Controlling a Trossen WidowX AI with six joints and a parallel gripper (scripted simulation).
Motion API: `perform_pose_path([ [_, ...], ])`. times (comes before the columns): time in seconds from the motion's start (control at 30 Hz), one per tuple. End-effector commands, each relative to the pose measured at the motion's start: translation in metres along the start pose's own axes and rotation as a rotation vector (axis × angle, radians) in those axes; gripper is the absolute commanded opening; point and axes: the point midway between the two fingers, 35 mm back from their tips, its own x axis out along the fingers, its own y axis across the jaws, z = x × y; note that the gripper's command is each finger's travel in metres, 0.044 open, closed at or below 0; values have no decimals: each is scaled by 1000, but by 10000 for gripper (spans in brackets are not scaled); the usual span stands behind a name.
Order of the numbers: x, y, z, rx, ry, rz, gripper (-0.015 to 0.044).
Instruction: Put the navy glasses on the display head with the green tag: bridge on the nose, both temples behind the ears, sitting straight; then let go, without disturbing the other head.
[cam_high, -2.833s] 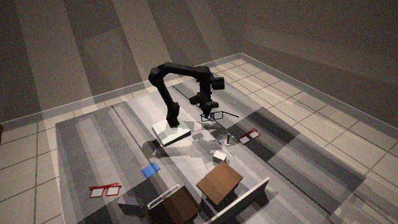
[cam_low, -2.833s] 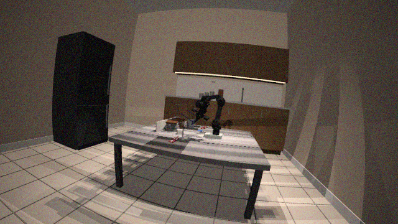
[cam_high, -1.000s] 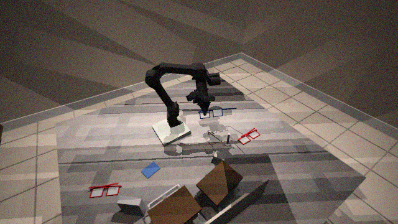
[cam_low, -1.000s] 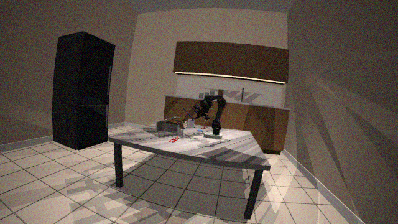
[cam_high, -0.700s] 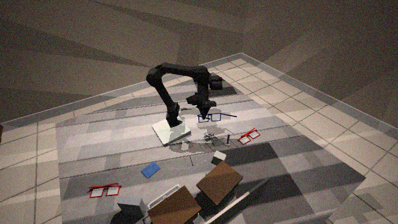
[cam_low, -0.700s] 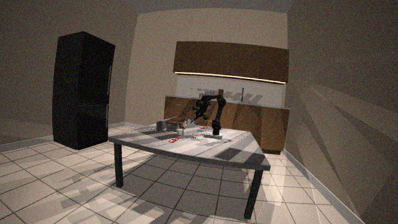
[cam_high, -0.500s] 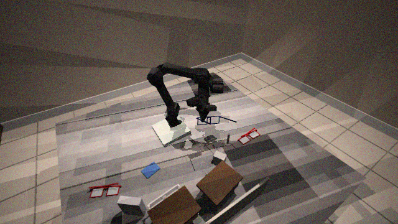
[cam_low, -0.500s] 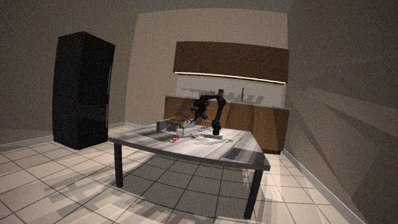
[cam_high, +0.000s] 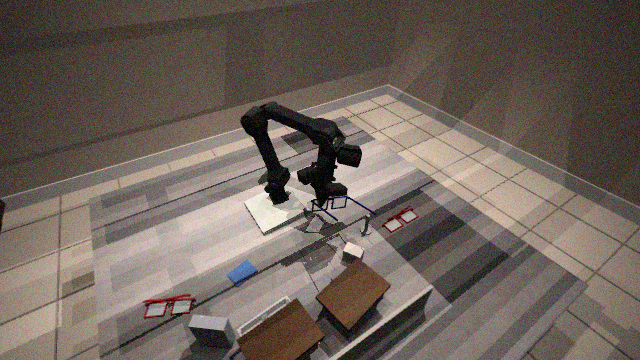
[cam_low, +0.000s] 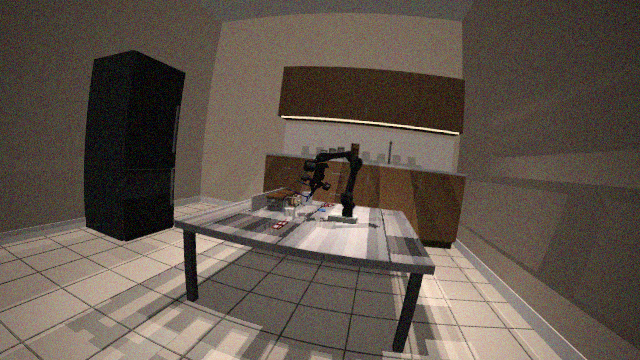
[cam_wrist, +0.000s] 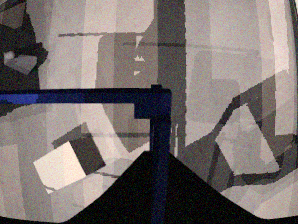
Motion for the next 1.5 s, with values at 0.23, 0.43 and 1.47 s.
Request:
perform_pose_path([
  [0.23, 21, 15, 24, -69, 43, -108, 0],
  [0.43, 32, 20, 38, -101, 74, -155, 0],
  [1.47, 88, 30, 129, -229, 298, -243, 0],
])
